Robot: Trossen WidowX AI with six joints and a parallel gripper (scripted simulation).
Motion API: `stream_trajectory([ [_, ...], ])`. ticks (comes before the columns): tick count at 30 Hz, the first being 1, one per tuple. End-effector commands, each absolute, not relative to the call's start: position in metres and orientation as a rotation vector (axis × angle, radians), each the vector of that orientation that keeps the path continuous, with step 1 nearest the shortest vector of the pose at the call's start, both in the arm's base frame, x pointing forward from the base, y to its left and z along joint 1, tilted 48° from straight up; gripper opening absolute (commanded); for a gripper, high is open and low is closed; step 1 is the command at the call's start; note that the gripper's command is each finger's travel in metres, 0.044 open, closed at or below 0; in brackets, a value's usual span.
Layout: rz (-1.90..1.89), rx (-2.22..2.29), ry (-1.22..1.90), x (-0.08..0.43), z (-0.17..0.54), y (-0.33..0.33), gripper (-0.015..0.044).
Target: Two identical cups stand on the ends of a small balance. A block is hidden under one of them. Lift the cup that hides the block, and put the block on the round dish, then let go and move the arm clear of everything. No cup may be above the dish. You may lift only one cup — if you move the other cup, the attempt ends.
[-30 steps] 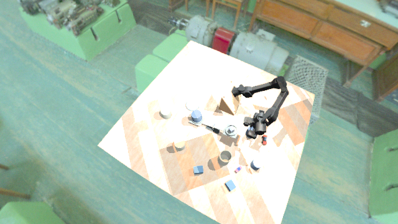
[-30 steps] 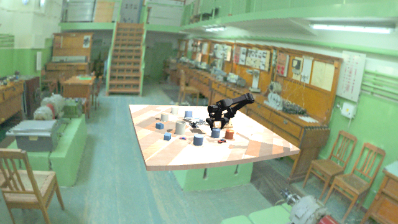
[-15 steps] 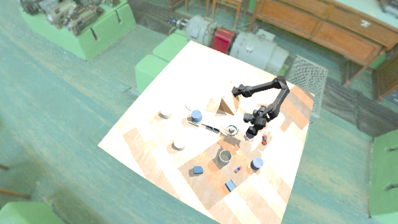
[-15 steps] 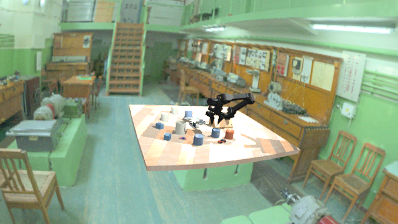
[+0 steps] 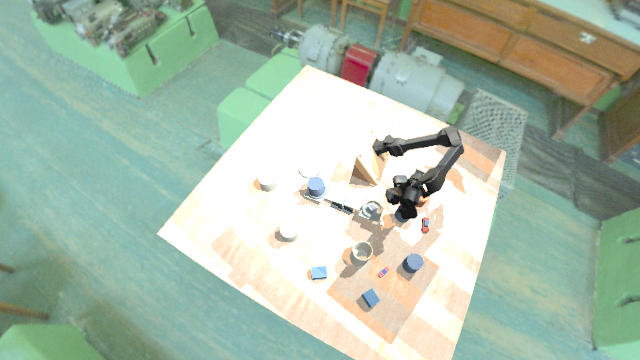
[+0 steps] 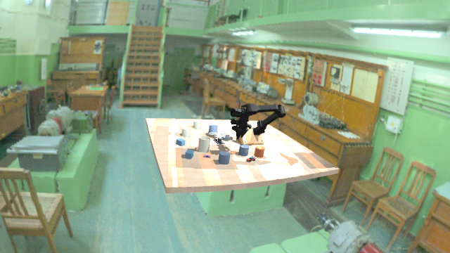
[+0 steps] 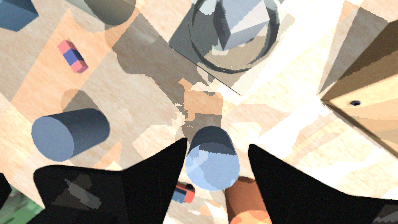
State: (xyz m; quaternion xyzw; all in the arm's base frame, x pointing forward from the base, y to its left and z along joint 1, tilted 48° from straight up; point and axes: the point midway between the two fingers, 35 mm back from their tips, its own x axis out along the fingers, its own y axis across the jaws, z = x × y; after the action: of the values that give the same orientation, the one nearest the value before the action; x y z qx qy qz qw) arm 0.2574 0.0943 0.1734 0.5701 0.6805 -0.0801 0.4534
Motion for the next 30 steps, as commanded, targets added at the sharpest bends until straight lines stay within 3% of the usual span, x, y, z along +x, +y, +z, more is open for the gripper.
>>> stream_trajectory([
  [1, -0.104, 1.314, 1.669, 0.262, 0.170, 0.089, 0.0260],
  [30, 0.634, 0.574, 1.428, 0.293, 0.143, 0.044, 0.0260],
])
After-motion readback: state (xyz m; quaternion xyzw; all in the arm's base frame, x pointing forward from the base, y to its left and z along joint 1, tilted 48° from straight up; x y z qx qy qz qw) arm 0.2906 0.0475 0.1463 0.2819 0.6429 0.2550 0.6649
